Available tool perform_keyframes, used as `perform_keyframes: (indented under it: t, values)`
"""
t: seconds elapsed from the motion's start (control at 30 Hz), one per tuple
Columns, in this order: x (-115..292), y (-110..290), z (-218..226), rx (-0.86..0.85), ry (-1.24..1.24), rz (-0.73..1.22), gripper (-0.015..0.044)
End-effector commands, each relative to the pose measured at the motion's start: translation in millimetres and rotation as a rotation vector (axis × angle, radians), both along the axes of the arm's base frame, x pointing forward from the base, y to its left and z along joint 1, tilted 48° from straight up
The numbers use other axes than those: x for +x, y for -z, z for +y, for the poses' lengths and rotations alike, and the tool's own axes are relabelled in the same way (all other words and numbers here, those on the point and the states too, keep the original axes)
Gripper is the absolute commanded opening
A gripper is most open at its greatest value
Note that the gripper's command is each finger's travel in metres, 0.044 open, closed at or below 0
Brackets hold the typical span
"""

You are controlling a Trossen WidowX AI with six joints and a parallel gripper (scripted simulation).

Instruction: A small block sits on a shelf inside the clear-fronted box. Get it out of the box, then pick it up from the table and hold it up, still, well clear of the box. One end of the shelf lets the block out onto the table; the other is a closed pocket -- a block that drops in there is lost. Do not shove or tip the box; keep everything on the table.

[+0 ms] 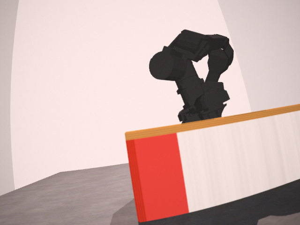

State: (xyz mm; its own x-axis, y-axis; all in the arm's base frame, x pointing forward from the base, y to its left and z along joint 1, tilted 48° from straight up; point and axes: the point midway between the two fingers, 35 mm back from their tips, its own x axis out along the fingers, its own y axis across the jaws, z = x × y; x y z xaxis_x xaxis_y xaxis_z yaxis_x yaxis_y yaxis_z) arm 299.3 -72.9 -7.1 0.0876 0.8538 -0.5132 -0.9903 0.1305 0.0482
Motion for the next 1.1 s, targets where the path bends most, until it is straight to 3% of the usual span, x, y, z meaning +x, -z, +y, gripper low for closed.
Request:
perform_keyframes:
  t: [0.0,1.07]
  values:
    - [1,-4,5,0.002,-0.001,0.002,0.0400]
    - [2,-11,11,0.003,-0.001,0.002,0.0400]
